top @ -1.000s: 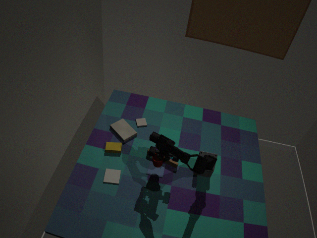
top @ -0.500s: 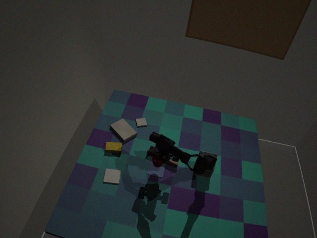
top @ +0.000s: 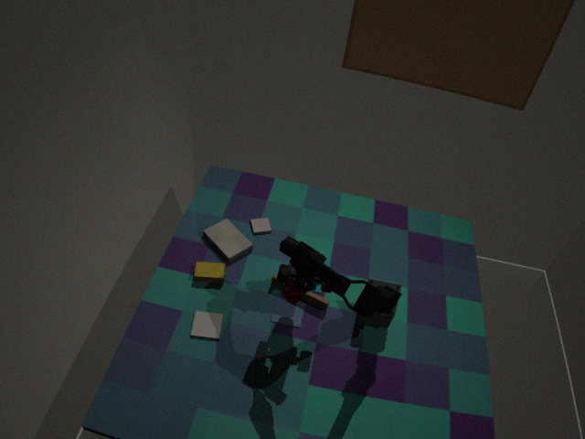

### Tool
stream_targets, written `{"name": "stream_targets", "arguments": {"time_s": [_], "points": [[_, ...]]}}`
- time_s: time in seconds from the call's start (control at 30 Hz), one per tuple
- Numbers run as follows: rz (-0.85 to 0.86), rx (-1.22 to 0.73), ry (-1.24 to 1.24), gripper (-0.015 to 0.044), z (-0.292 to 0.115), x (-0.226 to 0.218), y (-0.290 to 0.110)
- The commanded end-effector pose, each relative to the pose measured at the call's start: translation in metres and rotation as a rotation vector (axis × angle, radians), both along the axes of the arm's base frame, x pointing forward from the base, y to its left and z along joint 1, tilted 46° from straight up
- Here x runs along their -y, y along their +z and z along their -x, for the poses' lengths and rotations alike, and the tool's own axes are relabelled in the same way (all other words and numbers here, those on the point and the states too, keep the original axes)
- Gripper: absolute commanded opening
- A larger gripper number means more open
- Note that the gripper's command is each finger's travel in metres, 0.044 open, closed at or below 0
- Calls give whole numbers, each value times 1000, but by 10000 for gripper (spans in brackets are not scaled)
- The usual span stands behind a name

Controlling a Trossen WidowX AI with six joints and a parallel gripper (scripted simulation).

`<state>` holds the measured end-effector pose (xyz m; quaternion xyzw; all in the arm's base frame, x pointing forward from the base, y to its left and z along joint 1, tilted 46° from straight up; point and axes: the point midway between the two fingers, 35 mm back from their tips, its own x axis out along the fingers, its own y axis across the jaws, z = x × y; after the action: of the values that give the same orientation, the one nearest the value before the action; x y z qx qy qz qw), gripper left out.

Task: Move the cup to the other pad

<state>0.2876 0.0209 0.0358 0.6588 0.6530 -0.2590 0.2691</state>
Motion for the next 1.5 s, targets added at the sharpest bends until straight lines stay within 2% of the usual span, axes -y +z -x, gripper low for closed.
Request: {"name": "stream_targets", "arguments": {"time_s": [0.0,1.47], "points": [[2,-7,4,0,5,8,-10],[9,-6,5,0,40,90,-89]]}}
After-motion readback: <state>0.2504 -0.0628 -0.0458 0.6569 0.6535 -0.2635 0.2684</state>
